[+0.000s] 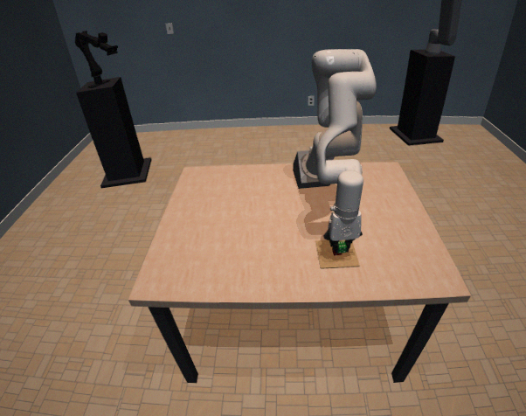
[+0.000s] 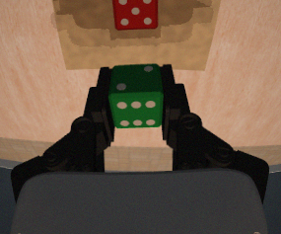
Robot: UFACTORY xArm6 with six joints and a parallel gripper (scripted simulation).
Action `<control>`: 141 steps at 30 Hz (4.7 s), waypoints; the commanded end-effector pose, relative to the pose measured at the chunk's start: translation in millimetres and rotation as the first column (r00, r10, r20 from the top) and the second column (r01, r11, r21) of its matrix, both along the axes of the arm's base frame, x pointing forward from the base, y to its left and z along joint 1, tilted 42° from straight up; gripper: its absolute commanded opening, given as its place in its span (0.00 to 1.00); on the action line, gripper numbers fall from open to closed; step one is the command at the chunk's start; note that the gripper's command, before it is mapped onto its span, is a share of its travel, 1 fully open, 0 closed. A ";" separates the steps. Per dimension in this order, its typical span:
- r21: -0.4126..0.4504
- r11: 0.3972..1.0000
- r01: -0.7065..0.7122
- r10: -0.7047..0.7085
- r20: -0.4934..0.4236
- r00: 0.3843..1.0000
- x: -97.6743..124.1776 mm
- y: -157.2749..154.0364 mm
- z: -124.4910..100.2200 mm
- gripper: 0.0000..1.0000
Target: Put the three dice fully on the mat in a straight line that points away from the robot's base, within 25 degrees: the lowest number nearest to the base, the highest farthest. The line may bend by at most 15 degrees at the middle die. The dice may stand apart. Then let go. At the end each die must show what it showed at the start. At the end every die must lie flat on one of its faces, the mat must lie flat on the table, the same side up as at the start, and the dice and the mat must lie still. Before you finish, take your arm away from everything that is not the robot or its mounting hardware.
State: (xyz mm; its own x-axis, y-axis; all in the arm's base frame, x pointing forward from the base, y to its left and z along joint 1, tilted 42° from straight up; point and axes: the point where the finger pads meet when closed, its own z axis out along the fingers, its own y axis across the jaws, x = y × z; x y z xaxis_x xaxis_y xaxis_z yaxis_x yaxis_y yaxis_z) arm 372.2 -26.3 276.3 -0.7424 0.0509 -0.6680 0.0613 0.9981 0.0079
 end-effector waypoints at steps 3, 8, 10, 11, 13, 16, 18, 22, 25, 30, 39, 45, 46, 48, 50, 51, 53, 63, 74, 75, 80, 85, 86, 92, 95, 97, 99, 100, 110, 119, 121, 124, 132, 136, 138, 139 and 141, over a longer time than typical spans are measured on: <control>-0.001 1.000 0.000 0.000 0.008 1.000 21.7 -1.0 -15.6 0.27; 0.000 1.000 0.000 0.000 0.008 1.000 32.6 -1.4 -27.5 0.27; 0.000 1.000 0.000 0.000 0.008 1.000 35.1 -1.4 -30.2 0.27; 0.000 1.000 0.000 0.000 0.008 1.000 35.9 -1.5 -31.1 0.27; -0.001 1.000 0.000 0.000 0.008 1.000 36.9 -1.5 -32.2 0.27; -0.001 1.000 0.000 0.000 0.008 1.000 37.1 -1.5 -32.4 0.27; -0.001 1.000 0.000 0.000 0.008 1.000 37.2 -1.5 -32.6 0.27; -0.001 1.000 0.000 0.000 0.008 1.000 37.2 -1.5 -32.6 0.27; -0.001 1.000 0.000 0.000 0.008 1.000 37.2 -1.5 -32.6 0.27; -0.001 1.000 0.000 0.000 0.008 1.000 37.2 -1.5 -32.6 0.27; -0.001 1.000 0.000 0.000 0.008 1.000 37.2 -1.5 -32.6 0.27; -0.001 1.000 0.000 0.000 0.008 1.000 37.2 -1.5 -32.6 0.27; -0.001 1.000 0.000 0.000 0.008 1.000 37.2 -1.5 -32.6 0.27; -0.001 1.000 0.000 0.000 0.008 1.000 37.2 -1.5 -32.6 0.27; -0.001 1.000 0.000 0.000 0.008 1.000 37.2 -1.5 -32.6 0.27; -0.001 1.000 0.000 0.000 0.008 1.000 37.2 -1.5 -32.6 0.27; -0.001 1.000 0.000 0.000 0.008 1.000 37.2 -1.5 -32.6 0.27; 0.000 1.000 0.000 0.000 0.008 1.000 37.5 -1.0 -32.3 0.27; 0.000 1.000 0.000 0.000 0.008 1.000 37.6 -0.7 -32.3 0.27; 0.000 1.000 0.000 0.000 0.008 1.000 37.6 -0.7 -32.3 0.27; 0.000 1.000 0.000 0.000 0.008 1.000 37.6 -0.7 -32.3 0.27; 0.000 1.000 0.000 0.000 0.008 1.000 37.6 -0.7 -32.3 0.27; 0.000 1.000 0.000 0.000 0.008 1.000 37.6 -0.7 -32.3 0.27; 0.000 1.000 0.000 0.000 0.008 1.000 37.6 -0.7 -32.3 0.27; 0.000 1.000 0.000 0.000 0.008 1.000 37.8 -0.7 -32.6 0.27; 0.000 1.000 0.000 0.000 0.008 1.000 38.1 -0.8 -32.9 0.27; 0.000 1.000 0.000 0.000 0.008 1.000 38.5 -0.8 -33.3 0.27; 0.000 1.000 0.000 0.000 0.008 1.000 38.5 -0.8 -33.3 0.27; 0.000 1.000 0.000 0.000 0.008 1.000 40.0 -0.9 -34.9 0.27; 0.000 1.000 0.000 0.000 0.008 1.000 40.2 -0.9 -35.1 0.27; 0.000 1.000 0.000 0.000 0.008 1.000 40.2 -0.9 -35.1 0.27; 0.000 1.000 0.000 0.000 0.008 1.000 40.2 -0.9 -35.1 0.27; 0.000 1.000 0.000 0.000 0.008 1.000 40.2 -0.9 -35.1 0.27; 0.000 1.000 0.000 0.000 0.008 1.000 40.2 -0.9 -35.1 0.27; 0.000 1.000 0.000 0.000 0.008 1.000 40.2 -0.9 -35.1 0.27; 0.000 1.000 0.000 0.000 0.008 1.000 40.2 -0.9 -35.1 0.27; 0.000 1.000 0.000 0.000 0.008 1.000 40.2 -0.9 -35.1 0.27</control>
State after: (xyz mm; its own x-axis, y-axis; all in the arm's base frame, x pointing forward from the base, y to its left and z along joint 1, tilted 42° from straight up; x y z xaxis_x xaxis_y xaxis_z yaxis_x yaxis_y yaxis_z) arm 411.9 -27.2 240.0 -0.7392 0.0509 -0.6716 0.0615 0.9981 0.0080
